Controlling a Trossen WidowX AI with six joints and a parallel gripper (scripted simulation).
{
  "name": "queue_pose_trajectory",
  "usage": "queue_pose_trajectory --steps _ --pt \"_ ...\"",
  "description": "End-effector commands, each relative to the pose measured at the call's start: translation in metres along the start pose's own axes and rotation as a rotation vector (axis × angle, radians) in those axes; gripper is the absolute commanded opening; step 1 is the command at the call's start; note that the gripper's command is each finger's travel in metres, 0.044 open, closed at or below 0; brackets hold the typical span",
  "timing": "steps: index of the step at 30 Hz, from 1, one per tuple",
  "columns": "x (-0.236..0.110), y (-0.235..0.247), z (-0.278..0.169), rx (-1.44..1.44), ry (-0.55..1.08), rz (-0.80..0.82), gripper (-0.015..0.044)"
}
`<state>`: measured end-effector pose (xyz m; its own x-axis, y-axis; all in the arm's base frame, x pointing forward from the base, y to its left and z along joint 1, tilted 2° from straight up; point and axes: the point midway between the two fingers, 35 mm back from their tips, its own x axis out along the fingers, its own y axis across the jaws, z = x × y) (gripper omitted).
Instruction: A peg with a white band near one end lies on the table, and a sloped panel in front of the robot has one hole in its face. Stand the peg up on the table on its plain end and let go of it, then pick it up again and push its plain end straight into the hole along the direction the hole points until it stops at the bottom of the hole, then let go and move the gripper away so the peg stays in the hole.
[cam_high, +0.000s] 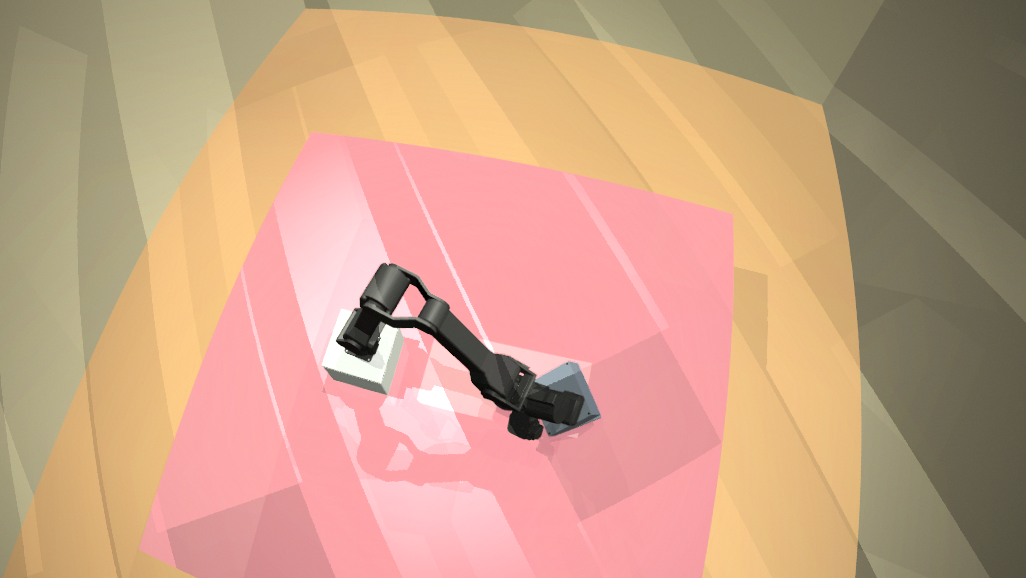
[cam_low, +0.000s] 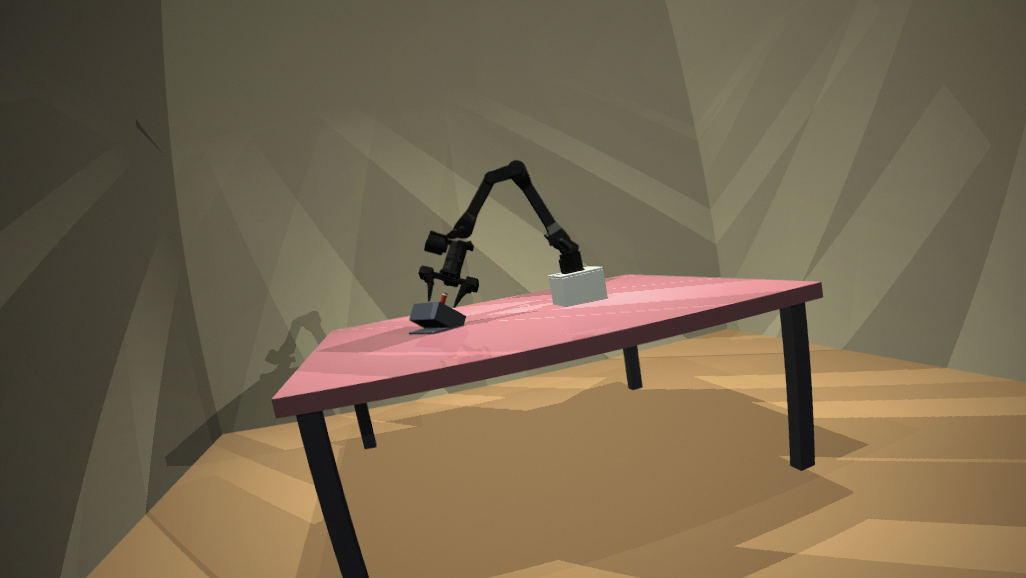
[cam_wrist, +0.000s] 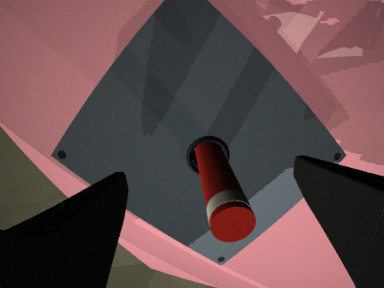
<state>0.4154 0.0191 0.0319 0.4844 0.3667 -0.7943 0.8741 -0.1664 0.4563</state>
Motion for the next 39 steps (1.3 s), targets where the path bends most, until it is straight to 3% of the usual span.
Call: queue_pose_trajectory --steps 1,39 --pt "-0.004 0.001 0.0 -0.003 0.001 0.002 0.044" --pt "-0.072 0.003 0.003 0.002 -0.006 0.005 0.044"
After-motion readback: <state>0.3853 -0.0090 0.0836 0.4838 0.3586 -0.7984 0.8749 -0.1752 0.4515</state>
